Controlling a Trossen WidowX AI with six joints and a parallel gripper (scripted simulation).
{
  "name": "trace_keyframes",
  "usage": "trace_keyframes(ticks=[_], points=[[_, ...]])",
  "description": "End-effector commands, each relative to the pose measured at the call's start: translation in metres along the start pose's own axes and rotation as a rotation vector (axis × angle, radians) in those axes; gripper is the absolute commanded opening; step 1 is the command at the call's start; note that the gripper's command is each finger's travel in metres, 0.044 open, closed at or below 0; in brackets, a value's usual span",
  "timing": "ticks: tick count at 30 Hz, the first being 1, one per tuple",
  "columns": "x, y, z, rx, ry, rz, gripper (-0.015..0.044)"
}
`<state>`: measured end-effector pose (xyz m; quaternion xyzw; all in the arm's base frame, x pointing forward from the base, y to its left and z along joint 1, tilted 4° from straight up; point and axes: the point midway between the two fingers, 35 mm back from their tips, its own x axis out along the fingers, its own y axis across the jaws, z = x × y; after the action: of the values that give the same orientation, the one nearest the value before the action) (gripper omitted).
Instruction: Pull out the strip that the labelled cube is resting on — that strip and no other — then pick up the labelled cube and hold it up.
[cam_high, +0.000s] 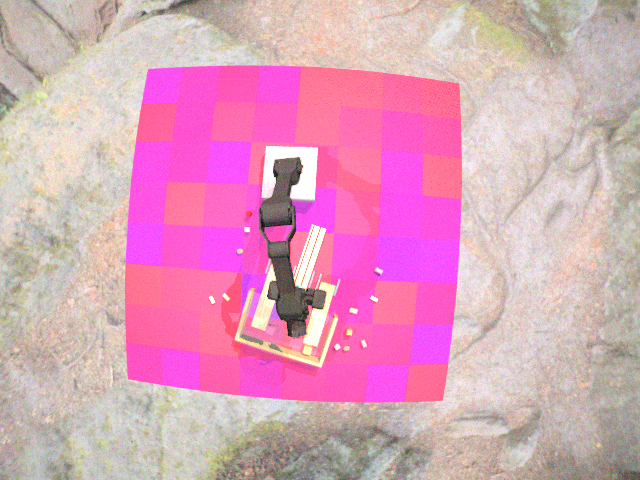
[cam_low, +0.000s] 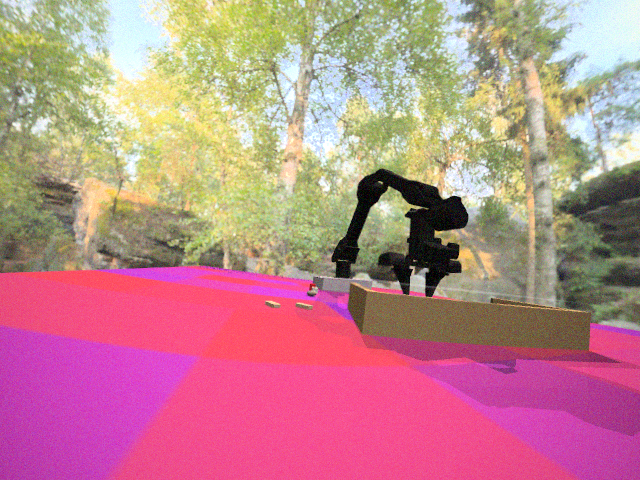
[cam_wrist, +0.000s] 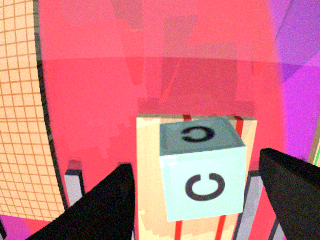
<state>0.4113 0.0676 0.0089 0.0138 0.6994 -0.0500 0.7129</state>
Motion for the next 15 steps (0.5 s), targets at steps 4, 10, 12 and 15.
trace_keyframes(ticks=[4, 10, 12, 15], points=[[0.015, -0.0013, -0.0032, -0.005, 0.011, -0.007, 0.025], [0.0153, -0.0013, -0.0032, -0.005, 0.011, -0.007, 0.025], [0.0153, -0.0013, -0.0032, -0.005, 0.011, -0.007, 0.025], [0.0129, -0.0004, -0.0022, 0.0, 0.008, -0.002, 0.0171]])
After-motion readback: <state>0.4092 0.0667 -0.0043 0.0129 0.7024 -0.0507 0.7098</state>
